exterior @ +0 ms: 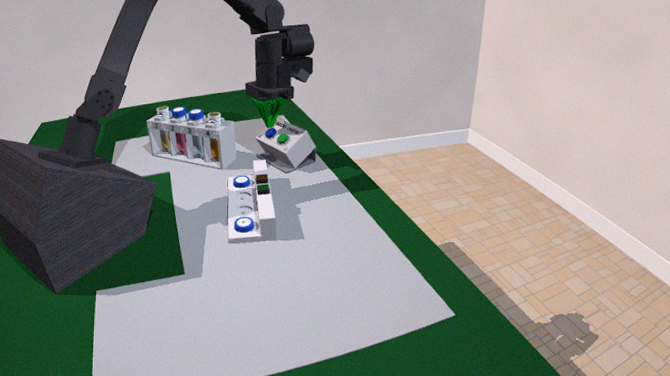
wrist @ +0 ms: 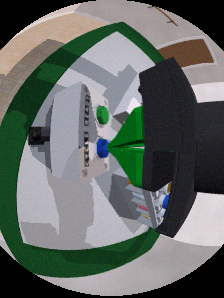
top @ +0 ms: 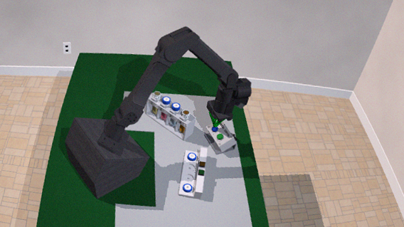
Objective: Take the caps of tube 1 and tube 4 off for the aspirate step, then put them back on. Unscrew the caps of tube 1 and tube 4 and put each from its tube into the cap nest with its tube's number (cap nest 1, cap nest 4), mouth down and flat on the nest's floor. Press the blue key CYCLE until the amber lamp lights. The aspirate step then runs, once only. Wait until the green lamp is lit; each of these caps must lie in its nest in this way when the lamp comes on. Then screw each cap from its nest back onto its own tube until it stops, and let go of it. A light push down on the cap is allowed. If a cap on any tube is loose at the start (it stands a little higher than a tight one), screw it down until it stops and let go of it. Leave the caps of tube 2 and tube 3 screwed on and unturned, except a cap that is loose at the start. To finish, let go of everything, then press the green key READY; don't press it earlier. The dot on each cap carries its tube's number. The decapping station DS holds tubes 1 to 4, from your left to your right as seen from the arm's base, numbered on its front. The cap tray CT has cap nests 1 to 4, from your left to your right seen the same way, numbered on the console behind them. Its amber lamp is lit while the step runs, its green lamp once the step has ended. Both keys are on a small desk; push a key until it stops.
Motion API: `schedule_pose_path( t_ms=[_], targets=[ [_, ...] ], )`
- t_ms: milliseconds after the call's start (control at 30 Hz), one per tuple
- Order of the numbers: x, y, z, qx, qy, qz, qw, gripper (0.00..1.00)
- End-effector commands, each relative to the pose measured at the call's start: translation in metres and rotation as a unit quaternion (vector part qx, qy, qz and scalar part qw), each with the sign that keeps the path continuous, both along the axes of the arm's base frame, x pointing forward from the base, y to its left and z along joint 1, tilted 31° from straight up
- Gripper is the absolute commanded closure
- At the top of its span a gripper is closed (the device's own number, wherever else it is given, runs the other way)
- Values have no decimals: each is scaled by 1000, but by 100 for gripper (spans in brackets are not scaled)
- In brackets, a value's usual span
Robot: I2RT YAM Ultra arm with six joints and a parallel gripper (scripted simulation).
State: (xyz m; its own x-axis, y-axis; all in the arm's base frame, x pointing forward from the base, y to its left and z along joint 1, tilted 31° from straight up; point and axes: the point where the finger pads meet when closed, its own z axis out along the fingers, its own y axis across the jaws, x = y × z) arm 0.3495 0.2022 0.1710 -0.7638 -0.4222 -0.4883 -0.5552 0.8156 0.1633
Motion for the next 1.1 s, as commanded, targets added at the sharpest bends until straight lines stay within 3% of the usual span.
schedule_pose_path(
  t_ms=[0,1067],
  targets=[
    [2,0,5,4,-8,-1,1000,100],
    [5,6,-4,4,-8,-1,1000,100]
  ],
)
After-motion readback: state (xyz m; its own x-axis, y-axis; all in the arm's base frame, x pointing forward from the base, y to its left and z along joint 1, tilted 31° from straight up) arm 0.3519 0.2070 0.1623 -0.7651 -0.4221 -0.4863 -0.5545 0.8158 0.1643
